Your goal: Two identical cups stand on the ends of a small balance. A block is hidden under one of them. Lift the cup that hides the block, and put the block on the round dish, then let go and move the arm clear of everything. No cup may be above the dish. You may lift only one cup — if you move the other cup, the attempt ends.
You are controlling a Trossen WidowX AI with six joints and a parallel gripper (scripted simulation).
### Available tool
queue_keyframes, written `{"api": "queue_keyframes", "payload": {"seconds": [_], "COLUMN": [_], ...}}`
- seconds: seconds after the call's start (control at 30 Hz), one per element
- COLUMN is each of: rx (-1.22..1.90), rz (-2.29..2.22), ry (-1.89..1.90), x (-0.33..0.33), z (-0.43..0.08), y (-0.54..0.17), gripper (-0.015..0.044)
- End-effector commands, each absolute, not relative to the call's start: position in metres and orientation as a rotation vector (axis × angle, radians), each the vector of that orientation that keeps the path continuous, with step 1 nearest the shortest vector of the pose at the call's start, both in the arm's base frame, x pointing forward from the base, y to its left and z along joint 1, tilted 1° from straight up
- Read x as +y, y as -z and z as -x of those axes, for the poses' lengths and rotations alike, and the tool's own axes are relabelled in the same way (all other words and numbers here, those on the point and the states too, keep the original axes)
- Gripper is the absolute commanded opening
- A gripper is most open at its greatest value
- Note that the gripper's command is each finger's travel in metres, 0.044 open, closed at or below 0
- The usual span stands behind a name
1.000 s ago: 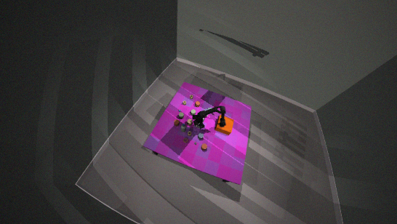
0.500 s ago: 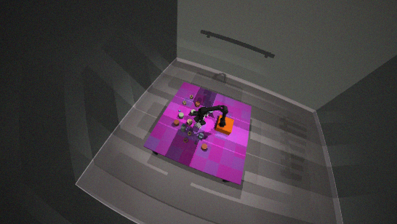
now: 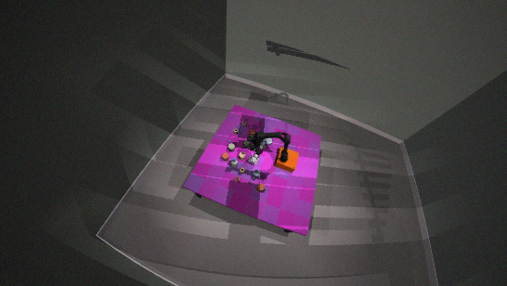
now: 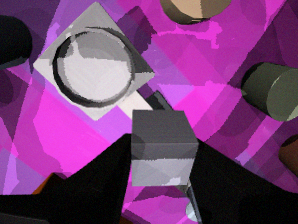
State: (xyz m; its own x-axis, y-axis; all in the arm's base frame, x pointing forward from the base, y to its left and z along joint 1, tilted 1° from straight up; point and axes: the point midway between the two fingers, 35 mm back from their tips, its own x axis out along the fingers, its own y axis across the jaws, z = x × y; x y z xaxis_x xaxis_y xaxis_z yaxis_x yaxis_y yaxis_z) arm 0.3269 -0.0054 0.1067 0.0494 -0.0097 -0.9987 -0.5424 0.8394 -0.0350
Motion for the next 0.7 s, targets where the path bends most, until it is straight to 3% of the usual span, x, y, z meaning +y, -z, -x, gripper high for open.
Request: {"api": "queue_keyframes", "payload": {"seconds": [0.0, 0.67], "rx": [1.475, 1.477], "rz": [0.469, 0.496], "ry": [-0.431, -0.394], "x": [-0.032, -0.189], "z": [-0.327, -0.279], "y": [-0.100, -0.063], "gripper": [0.0000, 0.0000]}}
